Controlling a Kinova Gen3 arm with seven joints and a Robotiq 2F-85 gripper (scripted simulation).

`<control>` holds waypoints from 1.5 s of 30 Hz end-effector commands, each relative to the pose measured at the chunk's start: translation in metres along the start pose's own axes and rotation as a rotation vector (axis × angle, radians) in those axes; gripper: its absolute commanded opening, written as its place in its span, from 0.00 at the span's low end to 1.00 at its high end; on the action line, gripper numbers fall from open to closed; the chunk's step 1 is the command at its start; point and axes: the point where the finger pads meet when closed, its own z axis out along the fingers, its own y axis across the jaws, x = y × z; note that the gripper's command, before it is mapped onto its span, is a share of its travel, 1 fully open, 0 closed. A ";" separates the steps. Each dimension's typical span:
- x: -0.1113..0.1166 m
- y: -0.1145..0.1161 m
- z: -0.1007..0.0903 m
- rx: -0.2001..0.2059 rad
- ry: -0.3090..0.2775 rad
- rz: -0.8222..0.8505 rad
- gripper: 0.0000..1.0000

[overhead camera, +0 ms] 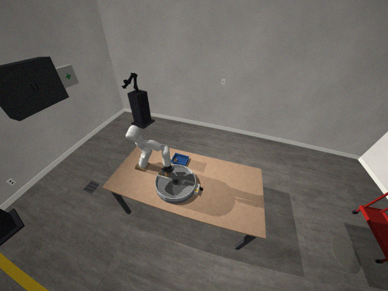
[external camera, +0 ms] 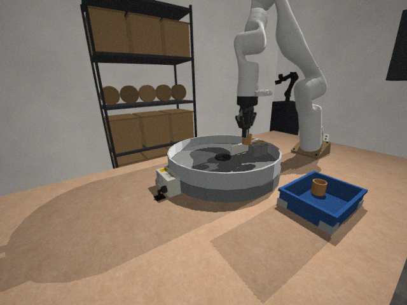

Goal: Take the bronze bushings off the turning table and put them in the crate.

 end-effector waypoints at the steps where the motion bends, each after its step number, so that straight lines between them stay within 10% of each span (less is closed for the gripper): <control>1: -0.001 0.000 0.000 -0.001 0.000 0.004 0.00; 41: -0.001 0.000 -0.039 -0.002 0.000 0.006 0.00; 45: 0.040 0.022 -0.039 -0.001 0.000 0.006 0.00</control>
